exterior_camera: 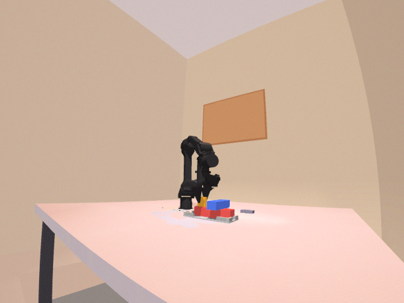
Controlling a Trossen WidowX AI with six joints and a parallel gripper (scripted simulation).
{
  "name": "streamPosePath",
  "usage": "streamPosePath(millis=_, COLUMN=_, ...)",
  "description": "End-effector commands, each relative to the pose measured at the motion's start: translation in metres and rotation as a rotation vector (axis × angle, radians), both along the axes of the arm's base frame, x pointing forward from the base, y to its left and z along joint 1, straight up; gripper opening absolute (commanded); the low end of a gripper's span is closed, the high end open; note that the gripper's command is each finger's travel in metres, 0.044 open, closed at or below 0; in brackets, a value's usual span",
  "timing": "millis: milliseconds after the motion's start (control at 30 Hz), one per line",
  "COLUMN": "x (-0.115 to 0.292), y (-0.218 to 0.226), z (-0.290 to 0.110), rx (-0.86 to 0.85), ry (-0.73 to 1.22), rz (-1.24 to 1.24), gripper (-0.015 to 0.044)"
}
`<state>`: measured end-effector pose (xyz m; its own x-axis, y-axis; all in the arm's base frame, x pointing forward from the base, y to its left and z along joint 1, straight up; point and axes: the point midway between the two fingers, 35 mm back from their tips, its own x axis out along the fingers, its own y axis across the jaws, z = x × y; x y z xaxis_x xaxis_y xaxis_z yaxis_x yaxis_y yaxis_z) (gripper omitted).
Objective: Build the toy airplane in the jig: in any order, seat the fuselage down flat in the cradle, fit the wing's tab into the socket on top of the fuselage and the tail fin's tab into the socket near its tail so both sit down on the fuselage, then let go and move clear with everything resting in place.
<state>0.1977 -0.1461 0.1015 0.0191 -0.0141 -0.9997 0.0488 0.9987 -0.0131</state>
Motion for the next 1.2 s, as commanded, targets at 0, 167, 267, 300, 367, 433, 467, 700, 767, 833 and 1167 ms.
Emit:
streamPosePath(millis=0, x=0.000, y=0.000, z=0.000, rx=0.000, ry=0.000, rz=0.000, gripper=0.0260)
streamPosePath(millis=167, x=0.002, y=-0.001, z=0.016, rx=-0.001, ry=0.000, rz=0.001, gripper=0.0260)
streamPosePath(millis=267, x=0.002, y=-0.001, z=0.052, rx=-0.002, ry=0.001, rz=0.002, gripper=0.0260)
streamPosePath(millis=300, x=0.002, y=-0.001, z=0.063, rx=-0.002, ry=0.001, rz=0.003, gripper=0.0260)
streamPosePath(millis=367, x=0.000, y=0.001, z=0.084, rx=-0.003, ry=0.002, rz=0.003, gripper=0.0260)
streamPosePath(millis=433, x=0.001, y=0.000, z=0.090, rx=-0.003, ry=0.002, rz=0.004, gripper=0.0260)
streamPosePath(millis=467, x=0.001, y=0.000, z=0.091, rx=-0.003, ry=0.002, rz=0.004, gripper=0.0260)
streamPosePath(millis=700, x=0.001, y=0.000, z=0.091, rx=-0.003, ry=0.002, rz=0.004, gripper=0.0260)
streamPosePath(millis=767, x=0.001, y=0.001, z=0.091, rx=-0.003, ry=0.002, rz=0.004, gripper=0.0260)
streamPosePath(millis=833, x=0.001, y=0.001, z=0.091, rx=-0.003, ry=0.002, rz=0.004, gripper=0.0260)
streamPosePath(millis=1167, x=0.002, y=0.001, z=0.091, rx=-0.003, ry=0.002, rz=0.004, gripper=0.0260)
